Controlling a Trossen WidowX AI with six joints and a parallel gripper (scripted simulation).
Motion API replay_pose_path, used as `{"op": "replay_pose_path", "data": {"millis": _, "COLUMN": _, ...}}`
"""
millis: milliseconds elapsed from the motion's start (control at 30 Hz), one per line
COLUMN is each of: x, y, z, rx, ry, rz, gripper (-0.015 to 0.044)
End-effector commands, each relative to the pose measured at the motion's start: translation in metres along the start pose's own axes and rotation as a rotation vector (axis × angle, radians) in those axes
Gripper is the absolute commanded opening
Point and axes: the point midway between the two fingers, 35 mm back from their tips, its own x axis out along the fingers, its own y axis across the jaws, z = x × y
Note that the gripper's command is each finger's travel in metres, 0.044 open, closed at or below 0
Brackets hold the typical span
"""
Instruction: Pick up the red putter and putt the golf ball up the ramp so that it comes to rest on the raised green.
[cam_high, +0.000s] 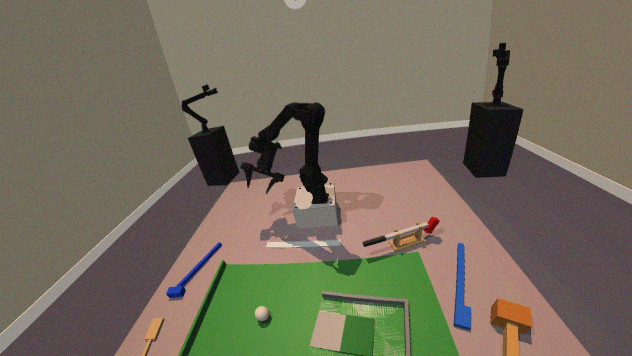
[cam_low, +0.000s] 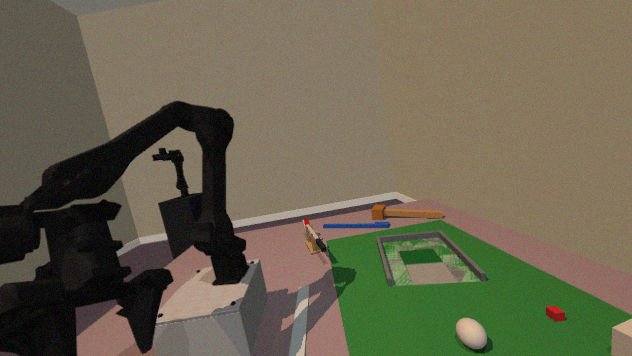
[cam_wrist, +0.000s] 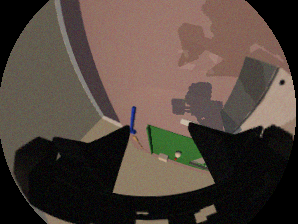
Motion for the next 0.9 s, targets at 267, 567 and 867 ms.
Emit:
{"op": "replay_pose_path", "data": {"millis": 267, "x": 0.034, "y": -0.001, "z": -0.054, "rx": -0.394, "ry": 0.123, "rz": -0.102, "gripper": 0.044}}
{"op": "replay_pose_path", "data": {"millis": 567, "x": 0.072, "y": -0.034, "z": -0.14, "rx": -1.097, "ry": 0.349, "rz": -0.238, "gripper": 0.044}}
{"op": "replay_pose_path", "data": {"millis": 867, "x": 0.089, "y": -0.098, "z": -0.22, "rx": -1.812, "ry": 0.645, "rz": -0.298, "gripper": 0.044}}
